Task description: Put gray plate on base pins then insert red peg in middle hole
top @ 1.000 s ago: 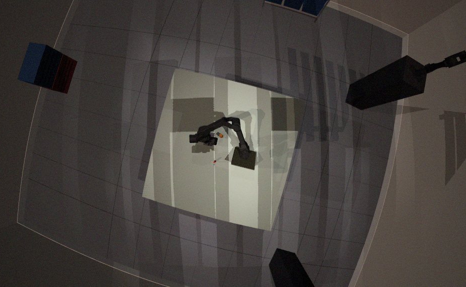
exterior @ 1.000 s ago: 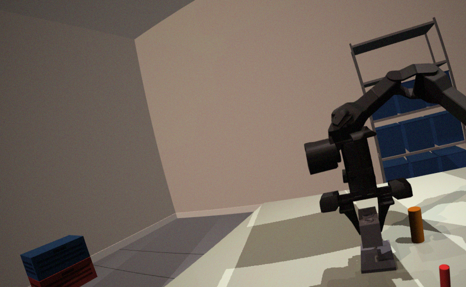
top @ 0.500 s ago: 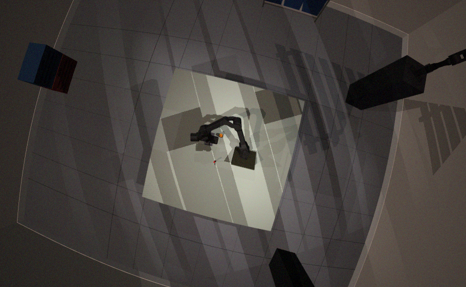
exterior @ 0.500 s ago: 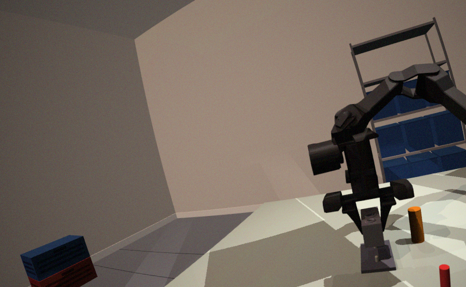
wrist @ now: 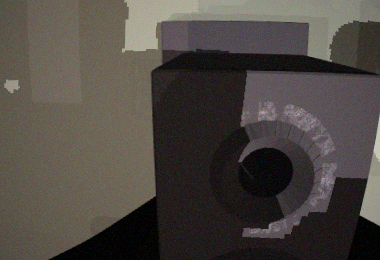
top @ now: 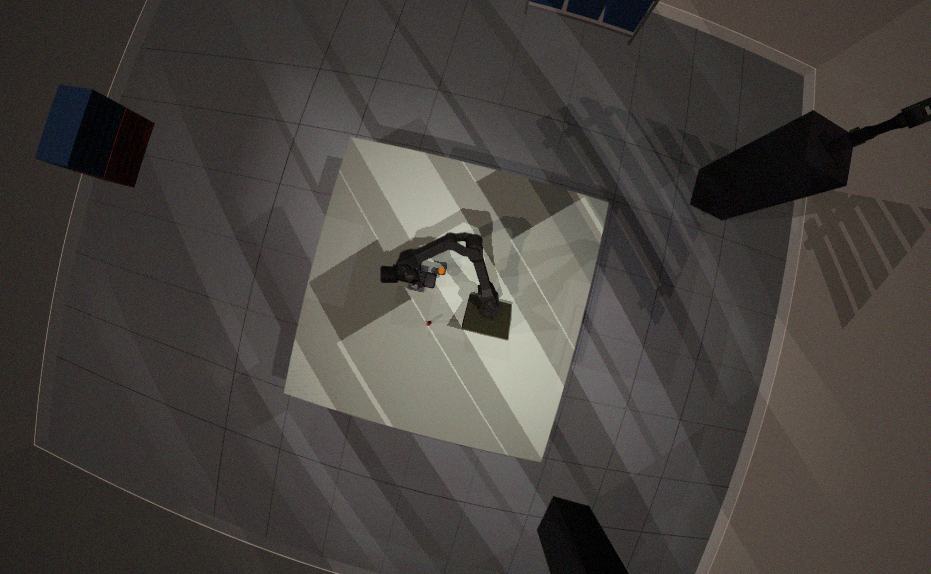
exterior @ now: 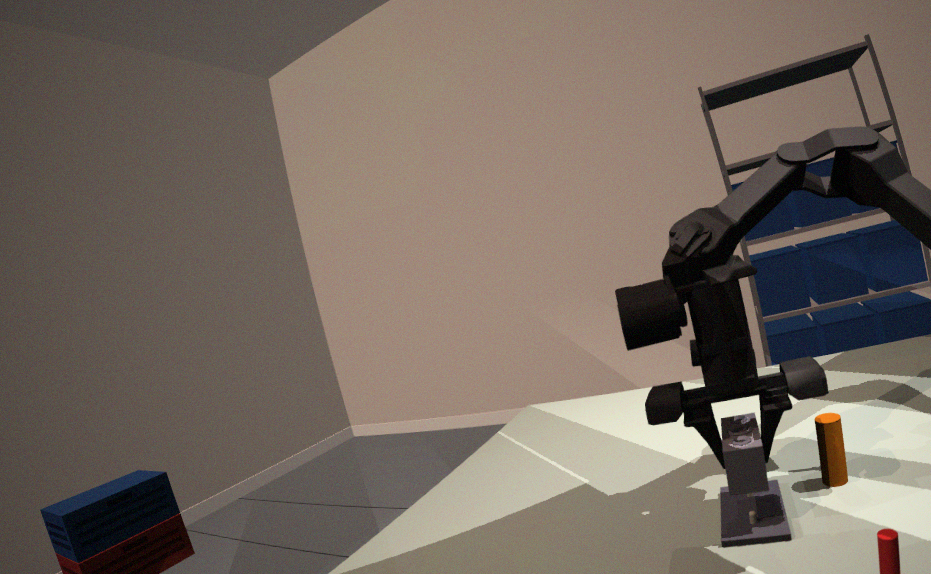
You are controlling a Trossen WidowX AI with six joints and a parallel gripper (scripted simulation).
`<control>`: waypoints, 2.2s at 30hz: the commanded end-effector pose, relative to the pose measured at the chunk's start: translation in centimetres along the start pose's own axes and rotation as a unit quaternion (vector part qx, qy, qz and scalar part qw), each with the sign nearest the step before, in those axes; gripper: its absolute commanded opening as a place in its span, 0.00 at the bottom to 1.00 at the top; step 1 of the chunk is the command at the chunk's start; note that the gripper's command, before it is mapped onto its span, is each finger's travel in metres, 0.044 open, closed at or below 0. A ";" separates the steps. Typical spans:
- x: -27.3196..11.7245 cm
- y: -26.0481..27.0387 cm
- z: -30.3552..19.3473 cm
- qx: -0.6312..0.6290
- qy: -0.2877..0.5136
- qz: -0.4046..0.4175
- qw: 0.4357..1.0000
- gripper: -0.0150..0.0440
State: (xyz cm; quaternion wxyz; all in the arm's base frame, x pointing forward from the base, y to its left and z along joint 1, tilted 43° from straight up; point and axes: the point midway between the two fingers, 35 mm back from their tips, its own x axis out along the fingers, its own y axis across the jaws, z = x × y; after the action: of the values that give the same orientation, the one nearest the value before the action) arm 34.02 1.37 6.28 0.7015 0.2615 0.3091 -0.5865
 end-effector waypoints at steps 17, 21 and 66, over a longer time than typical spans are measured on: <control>1.7 -0.1 0.1 -0.002 -0.002 0.000 1.000 0.25; 2.2 -0.1 0.1 -0.002 -0.002 0.000 1.000 0.25; 5.1 -0.1 0.1 -0.002 -0.003 0.000 1.000 0.25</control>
State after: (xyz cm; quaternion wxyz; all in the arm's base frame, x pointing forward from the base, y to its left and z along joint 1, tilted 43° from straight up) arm 34.64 -2.04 2.64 0.7025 0.2620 0.3071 -0.5862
